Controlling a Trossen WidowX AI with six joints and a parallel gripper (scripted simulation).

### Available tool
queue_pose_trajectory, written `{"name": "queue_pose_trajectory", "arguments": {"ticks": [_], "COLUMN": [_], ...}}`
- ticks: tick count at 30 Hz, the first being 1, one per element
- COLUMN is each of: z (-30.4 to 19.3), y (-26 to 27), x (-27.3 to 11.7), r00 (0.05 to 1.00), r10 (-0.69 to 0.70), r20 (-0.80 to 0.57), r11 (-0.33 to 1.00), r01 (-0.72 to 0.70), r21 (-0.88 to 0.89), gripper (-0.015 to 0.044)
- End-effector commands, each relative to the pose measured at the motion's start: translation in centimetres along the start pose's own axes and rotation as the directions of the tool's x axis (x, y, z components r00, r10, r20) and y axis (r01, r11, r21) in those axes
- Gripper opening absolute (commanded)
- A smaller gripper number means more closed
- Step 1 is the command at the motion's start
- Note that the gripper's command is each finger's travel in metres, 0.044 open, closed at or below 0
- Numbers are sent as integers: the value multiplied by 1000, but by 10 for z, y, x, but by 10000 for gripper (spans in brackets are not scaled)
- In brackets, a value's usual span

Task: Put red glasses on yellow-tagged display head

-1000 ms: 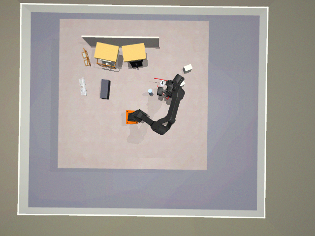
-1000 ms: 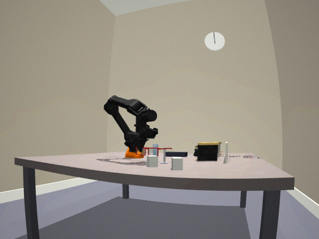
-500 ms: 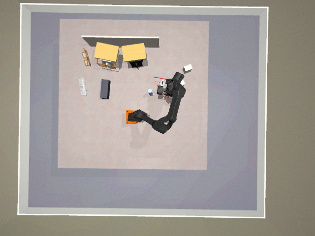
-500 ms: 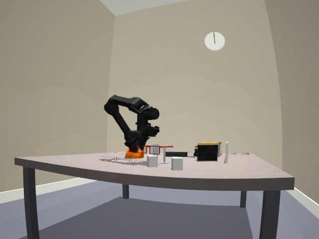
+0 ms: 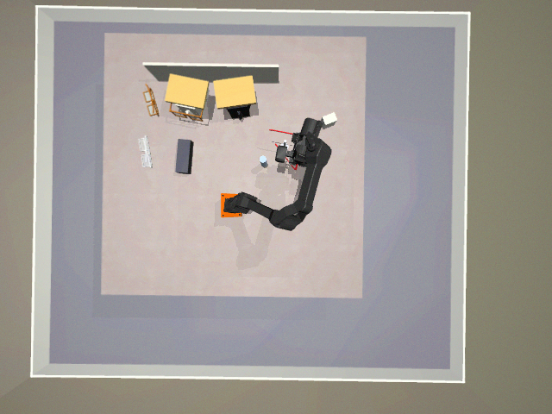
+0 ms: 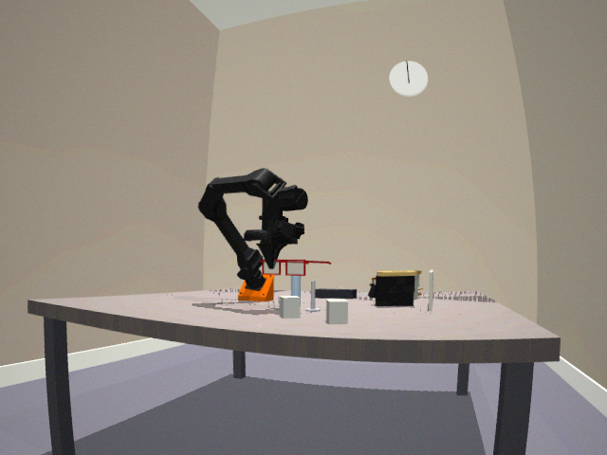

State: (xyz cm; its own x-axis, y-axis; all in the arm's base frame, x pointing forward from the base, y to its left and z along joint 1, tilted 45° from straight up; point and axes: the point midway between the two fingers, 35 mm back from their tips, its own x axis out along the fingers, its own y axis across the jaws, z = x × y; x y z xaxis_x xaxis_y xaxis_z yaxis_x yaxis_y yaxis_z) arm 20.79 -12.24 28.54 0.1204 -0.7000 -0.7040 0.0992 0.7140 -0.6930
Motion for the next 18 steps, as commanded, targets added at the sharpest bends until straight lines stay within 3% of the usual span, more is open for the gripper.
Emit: {"name": "queue_pose_trajectory", "arguments": {"ticks": [1, 18], "z": [6, 72], "y": [0, 25], "x": [-3, -2], "r00": [1000, 1000], "r10": [-3, -1], "r20": [1, 3], "r11": [1000, 1000], "r01": [3, 1], "r21": [7, 9], "gripper": [0, 0]}}
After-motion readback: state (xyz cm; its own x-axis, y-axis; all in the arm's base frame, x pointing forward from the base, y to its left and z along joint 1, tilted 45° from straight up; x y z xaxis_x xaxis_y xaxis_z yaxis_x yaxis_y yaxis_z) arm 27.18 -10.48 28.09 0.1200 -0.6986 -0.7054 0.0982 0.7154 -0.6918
